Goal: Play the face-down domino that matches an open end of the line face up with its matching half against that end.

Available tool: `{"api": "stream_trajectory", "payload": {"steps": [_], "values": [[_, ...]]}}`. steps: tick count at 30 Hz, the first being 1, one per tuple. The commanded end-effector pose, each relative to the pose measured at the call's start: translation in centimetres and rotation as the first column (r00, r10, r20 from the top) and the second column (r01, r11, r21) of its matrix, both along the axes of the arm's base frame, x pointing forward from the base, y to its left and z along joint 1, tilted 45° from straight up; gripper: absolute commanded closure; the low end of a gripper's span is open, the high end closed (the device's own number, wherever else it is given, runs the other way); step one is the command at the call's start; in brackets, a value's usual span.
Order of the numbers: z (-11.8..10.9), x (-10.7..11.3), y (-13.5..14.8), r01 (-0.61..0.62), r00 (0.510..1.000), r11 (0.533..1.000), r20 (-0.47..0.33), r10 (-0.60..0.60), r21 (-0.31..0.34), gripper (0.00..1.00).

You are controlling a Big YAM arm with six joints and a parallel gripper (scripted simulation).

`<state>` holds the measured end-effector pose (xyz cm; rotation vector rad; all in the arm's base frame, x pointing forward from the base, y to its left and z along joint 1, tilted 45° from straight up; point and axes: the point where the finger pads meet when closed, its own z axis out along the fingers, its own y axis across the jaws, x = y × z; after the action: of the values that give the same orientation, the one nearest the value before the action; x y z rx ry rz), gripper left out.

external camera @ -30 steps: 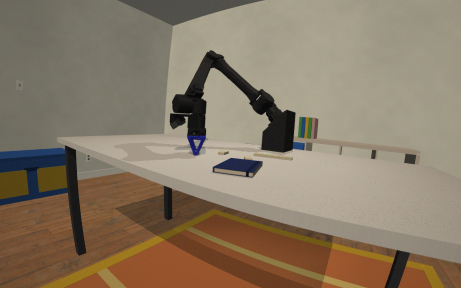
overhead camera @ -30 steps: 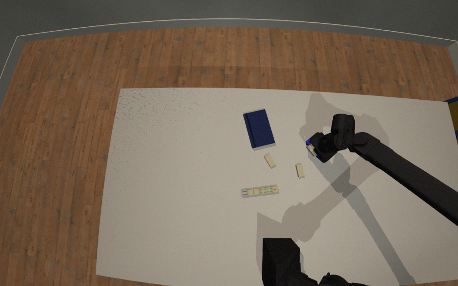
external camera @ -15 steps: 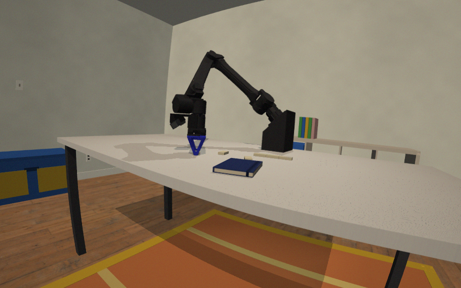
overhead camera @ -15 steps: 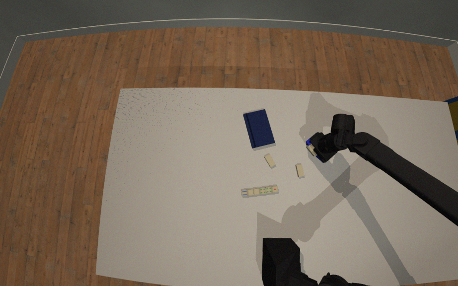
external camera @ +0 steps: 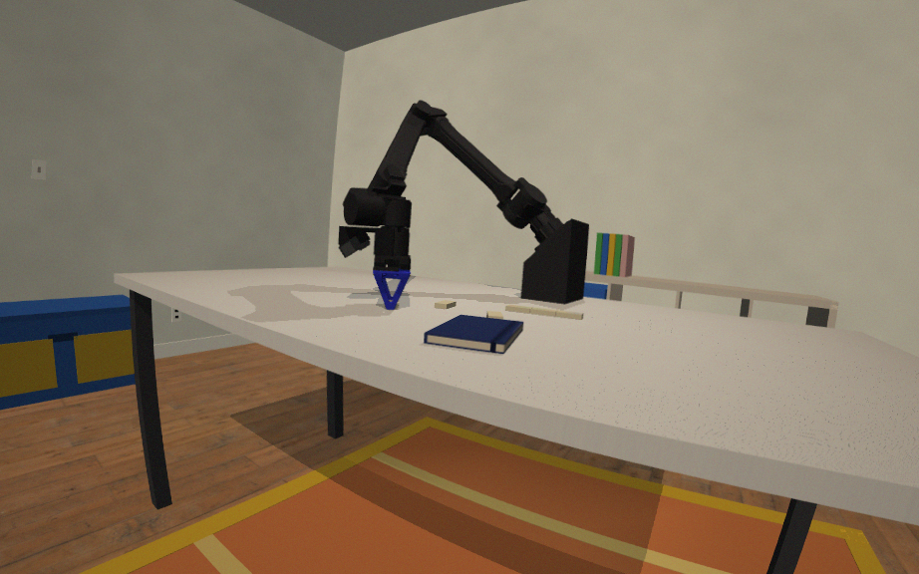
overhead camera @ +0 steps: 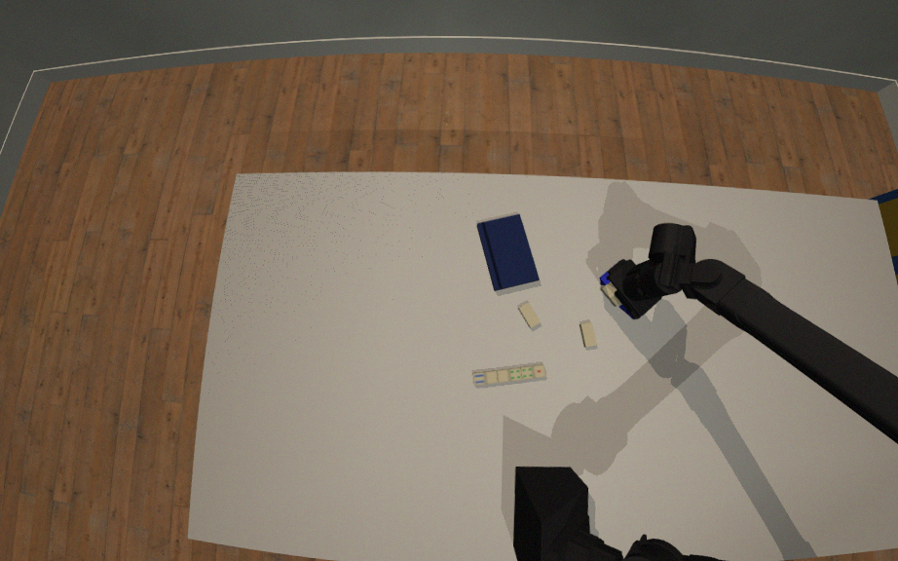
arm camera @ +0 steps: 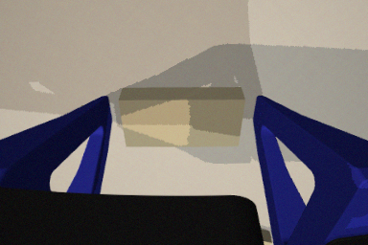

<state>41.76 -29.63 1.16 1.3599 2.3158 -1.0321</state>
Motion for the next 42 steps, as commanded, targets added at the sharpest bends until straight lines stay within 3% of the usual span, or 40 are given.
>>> {"api": "stream_trajectory", "payload": {"steps": [1, 10, 17, 18, 42], "values": [[0.15, 0.16, 0.13, -0.005, 1.0, 1.0, 0.003, 0.005, -0.001, 0.3], [-0.73, -0.72, 0.1, -0.01, 1.0, 1.0, -0.019, 0.01, 0.008, 0.3], [-0.73, -0.72, 0.1, -0.01, 1.0, 1.0, -0.019, 0.01, 0.008, 0.3], [0.1, 0.12, 0.16, -0.005, 1.0, 1.0, 0.003, 0.005, -0.001, 0.3], [-0.57, -0.62, 0.32, -0.012, 1.0, 1.0, -0.018, 0.012, 0.008, 0.3]]}}
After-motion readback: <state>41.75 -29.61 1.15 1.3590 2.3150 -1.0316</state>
